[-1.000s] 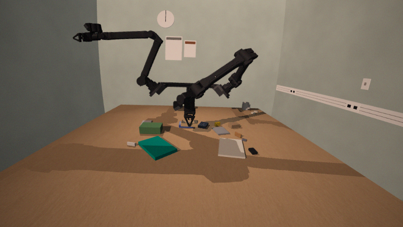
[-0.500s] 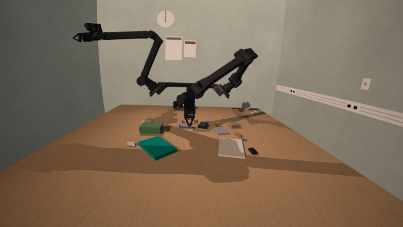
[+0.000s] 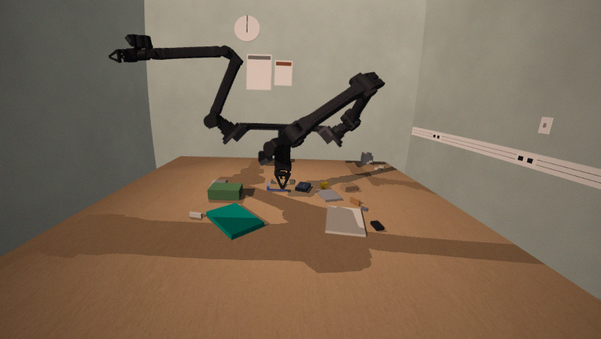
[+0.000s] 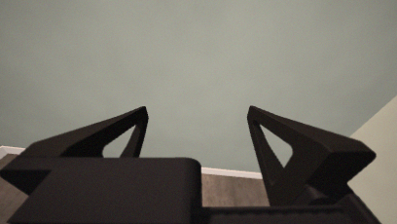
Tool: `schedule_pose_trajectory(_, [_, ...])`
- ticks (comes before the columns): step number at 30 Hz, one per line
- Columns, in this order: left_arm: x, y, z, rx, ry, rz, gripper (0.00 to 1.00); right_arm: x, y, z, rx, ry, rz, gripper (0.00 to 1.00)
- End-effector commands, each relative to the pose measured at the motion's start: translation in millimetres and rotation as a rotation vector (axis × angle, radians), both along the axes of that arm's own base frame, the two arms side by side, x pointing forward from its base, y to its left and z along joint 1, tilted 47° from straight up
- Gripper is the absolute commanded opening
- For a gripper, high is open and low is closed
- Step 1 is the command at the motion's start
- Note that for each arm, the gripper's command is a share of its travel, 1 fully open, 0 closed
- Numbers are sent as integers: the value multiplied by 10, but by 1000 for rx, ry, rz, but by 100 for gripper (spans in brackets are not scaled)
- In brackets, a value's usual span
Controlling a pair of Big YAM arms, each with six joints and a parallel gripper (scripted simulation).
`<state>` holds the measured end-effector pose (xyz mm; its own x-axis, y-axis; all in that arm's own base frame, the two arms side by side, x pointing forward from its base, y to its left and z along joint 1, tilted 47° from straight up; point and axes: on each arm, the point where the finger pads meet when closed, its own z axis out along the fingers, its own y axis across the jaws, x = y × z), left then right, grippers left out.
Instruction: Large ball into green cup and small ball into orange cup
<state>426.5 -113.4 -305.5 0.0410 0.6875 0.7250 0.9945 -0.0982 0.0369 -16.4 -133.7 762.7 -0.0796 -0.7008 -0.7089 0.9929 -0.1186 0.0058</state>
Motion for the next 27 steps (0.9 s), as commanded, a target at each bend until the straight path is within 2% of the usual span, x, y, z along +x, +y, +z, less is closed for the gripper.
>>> schedule_pose_trajectory(1, [82,-191,-2,-11,-26,-34,69,2,109,3,-12,7,-8,100])
schedule_pose_trajectory(11, [199,-73,6,-18,-33,-6,69,2,109,3,-12,7,-8,100])
schedule_pose_trajectory(15, [148,20,-103,-12,-21,0,69,2,109,3,-12,7,-8,100])
schedule_pose_trajectory(19, [224,-19,-46,-21,-39,-7,69,2,109,3,-12,7,-8,100])
schedule_pose_trajectory(22, [154,76,-160,-11,-21,-2,69,2,109,3,-12,7,-8,100])
schedule_pose_trajectory(27, [142,149,-198,-8,-17,4,69,2,109,3,-12,7,-8,100])
